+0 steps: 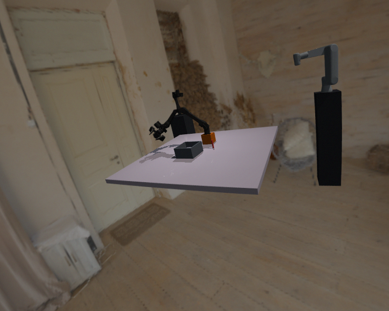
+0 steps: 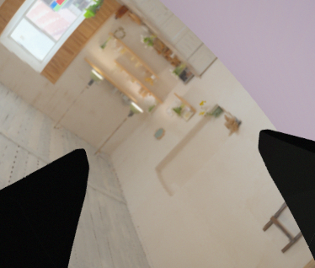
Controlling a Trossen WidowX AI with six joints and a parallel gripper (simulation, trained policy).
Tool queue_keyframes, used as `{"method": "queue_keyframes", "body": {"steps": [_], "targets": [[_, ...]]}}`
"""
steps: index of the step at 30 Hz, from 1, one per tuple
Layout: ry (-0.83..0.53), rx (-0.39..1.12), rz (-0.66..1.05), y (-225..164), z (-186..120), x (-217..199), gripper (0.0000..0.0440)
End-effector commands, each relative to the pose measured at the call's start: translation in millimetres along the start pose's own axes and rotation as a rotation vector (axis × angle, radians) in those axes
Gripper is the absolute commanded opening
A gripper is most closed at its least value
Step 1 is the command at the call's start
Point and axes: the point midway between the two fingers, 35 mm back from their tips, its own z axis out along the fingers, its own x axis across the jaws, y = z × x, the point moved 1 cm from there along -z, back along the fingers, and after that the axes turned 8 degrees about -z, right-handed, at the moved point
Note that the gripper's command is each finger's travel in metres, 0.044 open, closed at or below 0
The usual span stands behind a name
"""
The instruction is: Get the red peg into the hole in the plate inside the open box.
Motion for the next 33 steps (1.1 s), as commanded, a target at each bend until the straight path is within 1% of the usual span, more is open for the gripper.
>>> {"method": "queue_keyframes", "body": {"steps": [1, 3, 10, 15, 19, 23, 26, 30, 33], "targets": [[-0.009, 0.007, -0.015, -4, 5, -1, 0.0416], [-0.030, 0.023, -0.046, -13, 18, -3, 0.0440], [-0.159, 0.036, -0.194, -63, 86, -17, 0.0440], [-0.271, 0.047, -0.332, -111, 133, -34, 0.0440], [-0.361, 0.069, -0.447, -152, 162, -51, 0.0440], [-0.450, 0.101, -0.560, -195, 182, -70, 0.0440], [-0.520, 0.131, -0.640, -228, 192, -87, 0.0440], [-0.619, 0.177, -0.739, -272, 198, -112, 0.0440], [-0.698, 0.214, -0.804, -305, 196, -132, 0.0440]]}}
